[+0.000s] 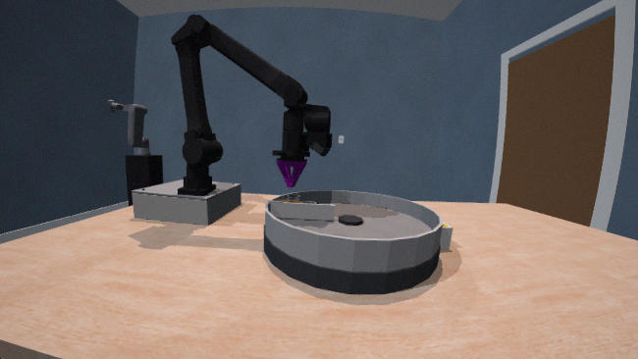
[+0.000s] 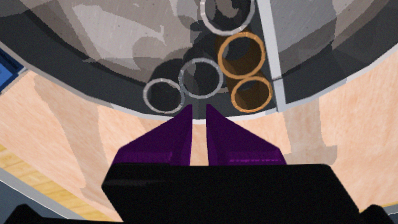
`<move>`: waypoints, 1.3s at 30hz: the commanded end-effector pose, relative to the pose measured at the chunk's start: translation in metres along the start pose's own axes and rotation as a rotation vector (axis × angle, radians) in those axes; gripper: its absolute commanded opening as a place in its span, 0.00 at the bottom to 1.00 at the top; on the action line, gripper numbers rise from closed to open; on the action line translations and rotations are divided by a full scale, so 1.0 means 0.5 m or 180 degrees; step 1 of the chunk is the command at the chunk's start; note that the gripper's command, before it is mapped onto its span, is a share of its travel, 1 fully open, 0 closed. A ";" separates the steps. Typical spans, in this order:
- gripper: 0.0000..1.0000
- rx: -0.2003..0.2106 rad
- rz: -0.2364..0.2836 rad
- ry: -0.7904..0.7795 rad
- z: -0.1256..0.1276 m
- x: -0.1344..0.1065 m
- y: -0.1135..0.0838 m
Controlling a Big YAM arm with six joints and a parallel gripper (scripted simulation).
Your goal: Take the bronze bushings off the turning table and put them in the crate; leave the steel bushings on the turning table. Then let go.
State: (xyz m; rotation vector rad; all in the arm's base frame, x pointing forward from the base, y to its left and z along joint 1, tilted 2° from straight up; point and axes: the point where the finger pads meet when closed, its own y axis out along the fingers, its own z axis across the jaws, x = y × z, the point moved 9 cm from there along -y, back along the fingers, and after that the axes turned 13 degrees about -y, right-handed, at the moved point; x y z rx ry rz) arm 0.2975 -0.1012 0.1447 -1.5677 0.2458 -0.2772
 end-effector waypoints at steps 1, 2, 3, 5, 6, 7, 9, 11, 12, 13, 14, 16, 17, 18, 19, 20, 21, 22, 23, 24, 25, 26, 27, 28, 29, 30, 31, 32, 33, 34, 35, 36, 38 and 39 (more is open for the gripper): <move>0.11 -0.0006 -0.0112 -0.0326 -0.025 -0.007 -0.018; 0.11 -0.0006 -0.0110 -0.0361 -0.031 -0.010 -0.018; 0.11 -0.0007 -0.0107 -0.0393 -0.036 -0.013 -0.018; 0.11 -0.0008 -0.0103 -0.0449 -0.045 -0.017 -0.017; 0.11 -0.0009 -0.0101 -0.0473 -0.048 -0.019 -0.017; 0.11 -0.0010 -0.0099 -0.0495 -0.051 -0.021 -0.017; 0.11 -0.0010 -0.0099 -0.0495 -0.051 -0.021 -0.017; 0.11 -0.0010 -0.0096 -0.0540 -0.055 -0.024 -0.017; 0.11 -0.0012 -0.0095 -0.0545 -0.059 -0.025 -0.017; 0.11 -0.0013 -0.0094 -0.0557 -0.061 -0.026 -0.017; 0.11 -0.0013 -0.0093 -0.0567 -0.062 -0.027 -0.017; 0.11 -0.0013 -0.0092 -0.0582 -0.064 -0.028 -0.017; 0.11 -0.0013 -0.0091 -0.0586 -0.065 -0.029 -0.017; 0.11 -0.0013 -0.0091 -0.0596 -0.064 -0.029 -0.017; 0.11 -0.0012 -0.0091 -0.0623 -0.060 -0.029 -0.017; 0.11 -0.0011 -0.0092 -0.0634 -0.058 -0.029 -0.017; 0.11 -0.0012 -0.0091 -0.0634 -0.059 -0.029 -0.017; 0.11 -0.0012 -0.0091 -0.0633 -0.059 -0.029 -0.017; 0.11 -0.0012 -0.0091 -0.0633 -0.059 -0.029 -0.017; 0.11 -0.0012 -0.0091 -0.0633 -0.059 -0.029 -0.017; 0.11 -0.0012 -0.0091 -0.0633 -0.059 -0.029 -0.017; 0.11 -0.0012 -0.0091 -0.0633 -0.059 -0.029 -0.017; 0.11 -0.0012 -0.0091 -0.0633 -0.059 -0.029 -0.017; 0.11 -0.0012 -0.0091 -0.0633 -0.059 -0.029 -0.017; 0.11 -0.0012 -0.0091 -0.0633 -0.059 -0.029 -0.017; 0.11 -0.0012 -0.0091 -0.0630 -0.059 -0.029 -0.017; 0.11 -0.0012 -0.0091 -0.0626 -0.059 -0.029 -0.017; 0.11 -0.0012 -0.0091 -0.0626 -0.059 -0.029 -0.017; 0.11 -0.0012 -0.0091 -0.0626 -0.059 -0.029 -0.017; 0.11 -0.0012 -0.0091 -0.0626 -0.059 -0.029 -0.017; 0.11 -0.0012 -0.0091 -0.0626 -0.059 -0.029 -0.017; 0.11 -0.0012 -0.0091 -0.0626 -0.059 -0.029 -0.017; 0.11 -0.0012 -0.0091 -0.0626 -0.059 -0.029 -0.017; 0.11 -0.0012 -0.0091 -0.0626 -0.059 -0.029 -0.017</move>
